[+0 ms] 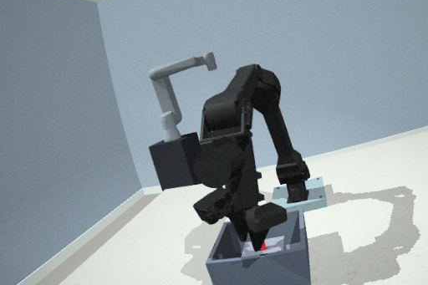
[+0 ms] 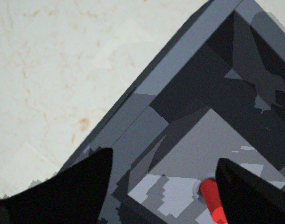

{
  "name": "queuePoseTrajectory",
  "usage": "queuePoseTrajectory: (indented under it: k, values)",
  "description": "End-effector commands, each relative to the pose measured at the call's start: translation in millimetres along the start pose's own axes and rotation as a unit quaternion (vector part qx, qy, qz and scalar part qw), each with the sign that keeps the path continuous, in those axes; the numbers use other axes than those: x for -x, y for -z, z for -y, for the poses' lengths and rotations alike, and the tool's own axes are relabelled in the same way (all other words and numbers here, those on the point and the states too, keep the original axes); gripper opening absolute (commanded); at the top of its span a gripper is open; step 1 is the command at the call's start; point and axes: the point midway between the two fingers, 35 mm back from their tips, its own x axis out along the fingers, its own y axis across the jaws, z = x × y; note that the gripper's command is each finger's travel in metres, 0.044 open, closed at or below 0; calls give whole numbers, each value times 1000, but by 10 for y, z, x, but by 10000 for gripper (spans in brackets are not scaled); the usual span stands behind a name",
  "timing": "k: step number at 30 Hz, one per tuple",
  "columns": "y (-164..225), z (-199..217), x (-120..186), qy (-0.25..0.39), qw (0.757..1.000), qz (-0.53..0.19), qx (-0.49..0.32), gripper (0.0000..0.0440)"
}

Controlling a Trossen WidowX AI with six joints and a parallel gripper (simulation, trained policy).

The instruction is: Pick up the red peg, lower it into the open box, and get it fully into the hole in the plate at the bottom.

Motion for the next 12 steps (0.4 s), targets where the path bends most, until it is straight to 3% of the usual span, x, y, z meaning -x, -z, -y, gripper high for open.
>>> queuePoseTrajectory:
  k: [1,12]
  values:
    - [-34,-69,57,2,1000,-13,-6,262]
    - [-50,-228,239,23,998,-54,-22,279]
